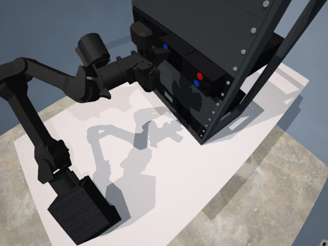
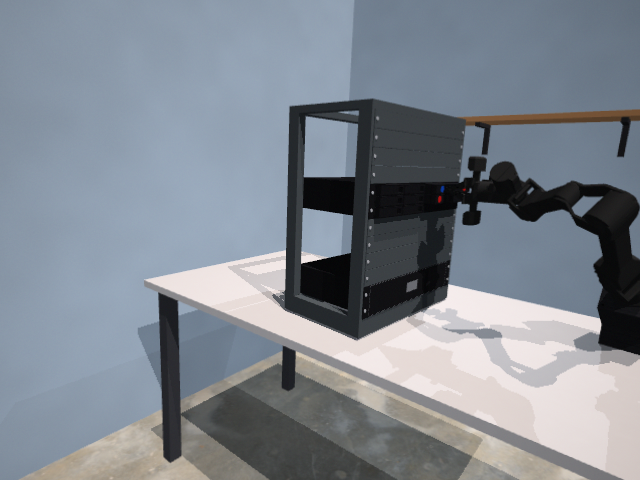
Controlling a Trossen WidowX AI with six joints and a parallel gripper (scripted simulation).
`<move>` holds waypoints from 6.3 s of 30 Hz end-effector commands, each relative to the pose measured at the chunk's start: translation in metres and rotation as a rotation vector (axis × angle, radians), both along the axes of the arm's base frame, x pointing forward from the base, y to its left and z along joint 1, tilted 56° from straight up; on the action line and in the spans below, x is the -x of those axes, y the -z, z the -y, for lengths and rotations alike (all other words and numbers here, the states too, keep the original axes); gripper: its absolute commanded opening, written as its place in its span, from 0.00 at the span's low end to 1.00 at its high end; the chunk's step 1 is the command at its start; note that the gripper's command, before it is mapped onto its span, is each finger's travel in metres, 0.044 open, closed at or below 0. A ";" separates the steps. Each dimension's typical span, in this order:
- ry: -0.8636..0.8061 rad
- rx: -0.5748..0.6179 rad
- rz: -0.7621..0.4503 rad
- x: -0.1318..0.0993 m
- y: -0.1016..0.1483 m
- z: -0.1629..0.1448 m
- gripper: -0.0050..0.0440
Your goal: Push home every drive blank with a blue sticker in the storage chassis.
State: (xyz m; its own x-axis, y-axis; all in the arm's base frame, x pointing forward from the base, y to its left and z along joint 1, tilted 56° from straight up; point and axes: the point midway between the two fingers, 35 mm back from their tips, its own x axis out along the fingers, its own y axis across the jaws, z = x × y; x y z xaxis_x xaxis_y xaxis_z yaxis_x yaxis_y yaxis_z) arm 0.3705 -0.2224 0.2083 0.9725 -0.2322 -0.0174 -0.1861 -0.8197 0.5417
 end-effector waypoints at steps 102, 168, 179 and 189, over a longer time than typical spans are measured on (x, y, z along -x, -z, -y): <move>0.006 0.018 0.017 -0.024 -0.019 0.010 0.10; 0.006 0.018 0.017 -0.030 -0.025 0.013 0.10; 0.006 0.018 0.017 -0.030 -0.026 0.013 0.10; 0.006 0.018 0.017 -0.033 -0.028 0.014 0.10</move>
State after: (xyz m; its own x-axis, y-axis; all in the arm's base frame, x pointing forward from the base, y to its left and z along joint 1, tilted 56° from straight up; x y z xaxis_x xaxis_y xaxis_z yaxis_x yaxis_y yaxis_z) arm 0.3981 -0.2295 0.2100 0.9732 -0.2227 -0.0580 -0.1599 -0.8357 0.5254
